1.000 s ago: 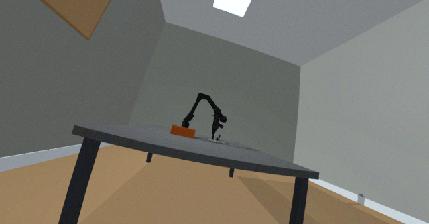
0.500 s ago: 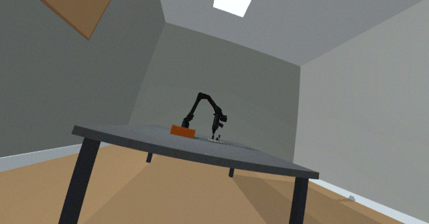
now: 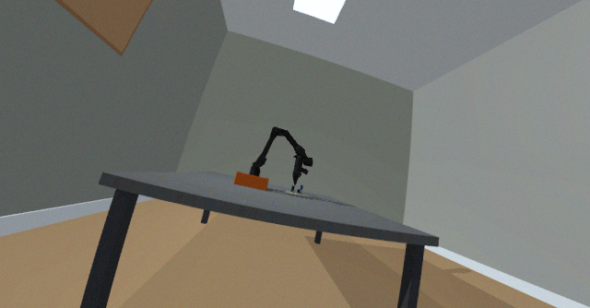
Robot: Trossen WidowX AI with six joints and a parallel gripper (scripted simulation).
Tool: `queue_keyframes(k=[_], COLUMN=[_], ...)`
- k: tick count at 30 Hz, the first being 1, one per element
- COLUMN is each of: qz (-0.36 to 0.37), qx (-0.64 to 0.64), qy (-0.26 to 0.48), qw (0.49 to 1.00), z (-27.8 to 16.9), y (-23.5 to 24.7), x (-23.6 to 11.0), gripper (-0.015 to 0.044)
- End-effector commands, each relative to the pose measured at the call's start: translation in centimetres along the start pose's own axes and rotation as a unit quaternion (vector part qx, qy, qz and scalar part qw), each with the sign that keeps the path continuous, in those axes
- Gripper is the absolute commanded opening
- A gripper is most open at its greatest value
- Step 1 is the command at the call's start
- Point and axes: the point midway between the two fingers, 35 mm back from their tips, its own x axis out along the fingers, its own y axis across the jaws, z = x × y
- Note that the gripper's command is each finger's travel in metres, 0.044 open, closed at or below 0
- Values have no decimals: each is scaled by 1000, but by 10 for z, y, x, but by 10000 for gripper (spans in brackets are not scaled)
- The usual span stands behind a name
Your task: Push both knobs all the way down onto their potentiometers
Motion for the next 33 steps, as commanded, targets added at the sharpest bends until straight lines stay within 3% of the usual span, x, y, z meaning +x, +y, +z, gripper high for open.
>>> queue_keyframes(k=[1, 3, 18, 33], qz=[13, 13, 11, 4], qx=[29, 57, 312, 546], qy=[-26, -24, -12, -3], qw=[999, 998, 950, 838], z=[14, 15, 29, 42], y=[-4, -3, 7, 18], x=[-8, -9, -20, -31], gripper=[53, 0, 0, 0])
